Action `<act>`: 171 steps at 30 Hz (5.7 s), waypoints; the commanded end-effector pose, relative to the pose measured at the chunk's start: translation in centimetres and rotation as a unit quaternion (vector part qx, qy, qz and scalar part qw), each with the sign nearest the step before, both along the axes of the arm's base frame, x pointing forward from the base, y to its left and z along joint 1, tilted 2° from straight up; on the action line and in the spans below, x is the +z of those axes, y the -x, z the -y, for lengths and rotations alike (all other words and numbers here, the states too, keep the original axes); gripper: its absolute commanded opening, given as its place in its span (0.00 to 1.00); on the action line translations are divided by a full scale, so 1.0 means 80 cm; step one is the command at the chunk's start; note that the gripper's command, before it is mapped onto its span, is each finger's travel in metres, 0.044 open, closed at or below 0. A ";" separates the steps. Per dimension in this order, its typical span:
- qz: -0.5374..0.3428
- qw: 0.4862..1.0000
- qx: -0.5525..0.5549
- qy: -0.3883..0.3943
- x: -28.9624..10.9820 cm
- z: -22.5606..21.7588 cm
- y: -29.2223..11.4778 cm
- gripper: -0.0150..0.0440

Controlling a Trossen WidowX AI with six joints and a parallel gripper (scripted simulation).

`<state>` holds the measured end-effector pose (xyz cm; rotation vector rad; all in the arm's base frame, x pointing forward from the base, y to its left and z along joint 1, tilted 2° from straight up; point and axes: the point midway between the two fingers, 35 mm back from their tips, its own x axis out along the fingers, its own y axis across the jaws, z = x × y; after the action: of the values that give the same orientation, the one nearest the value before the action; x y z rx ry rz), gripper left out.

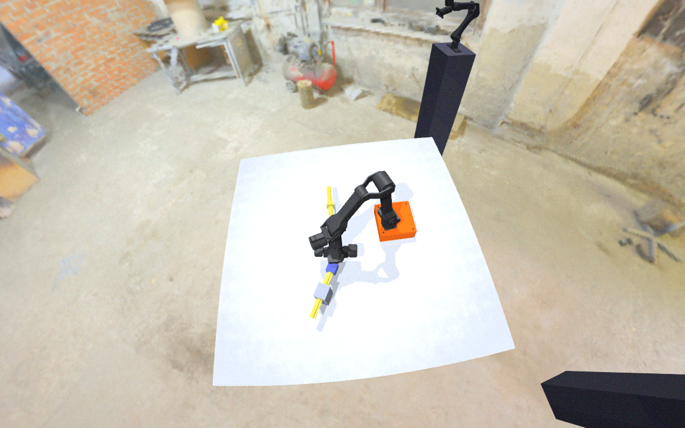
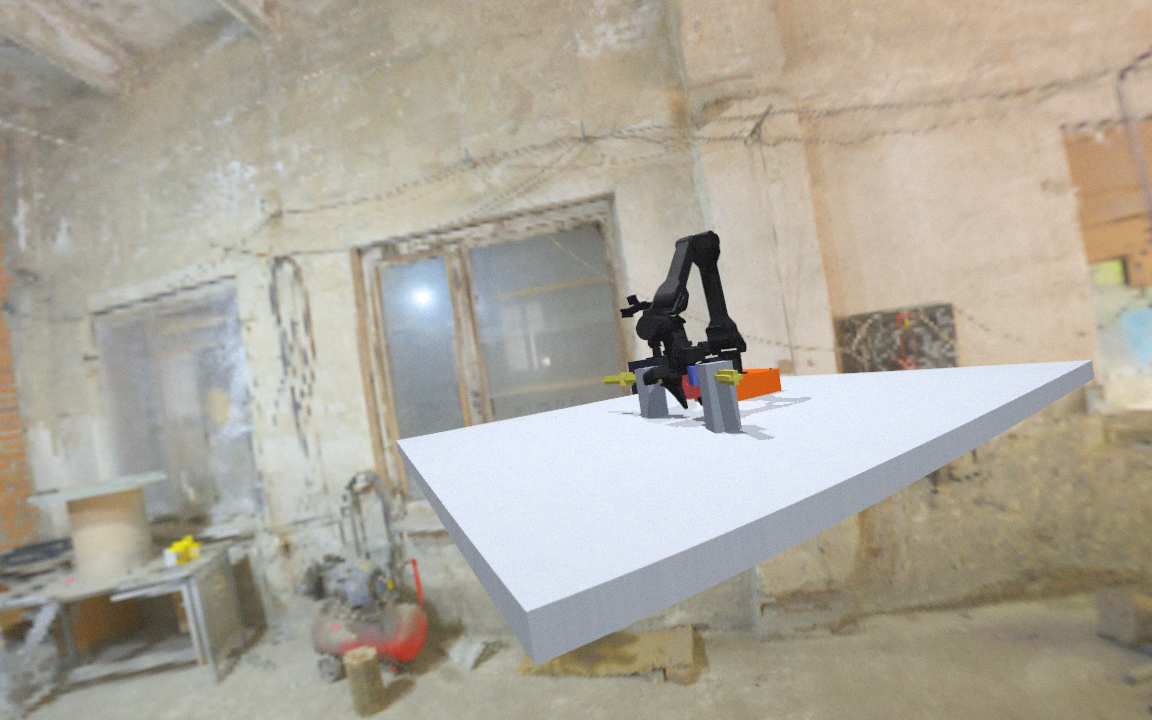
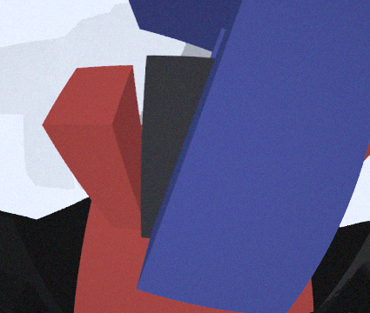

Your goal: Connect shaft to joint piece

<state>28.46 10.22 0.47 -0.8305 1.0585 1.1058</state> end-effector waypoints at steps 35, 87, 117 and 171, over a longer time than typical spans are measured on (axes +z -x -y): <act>0.000 1.000 0.000 0.000 0.000 0.000 0.000 0.37; -0.060 0.974 0.024 0.217 0.032 0.024 0.004 0.25; -0.064 0.973 0.019 0.220 0.035 0.025 0.005 0.25; -0.066 0.973 0.020 0.221 0.036 0.025 0.005 0.25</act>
<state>28.01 8.20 3.29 -1.1380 1.4322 0.9803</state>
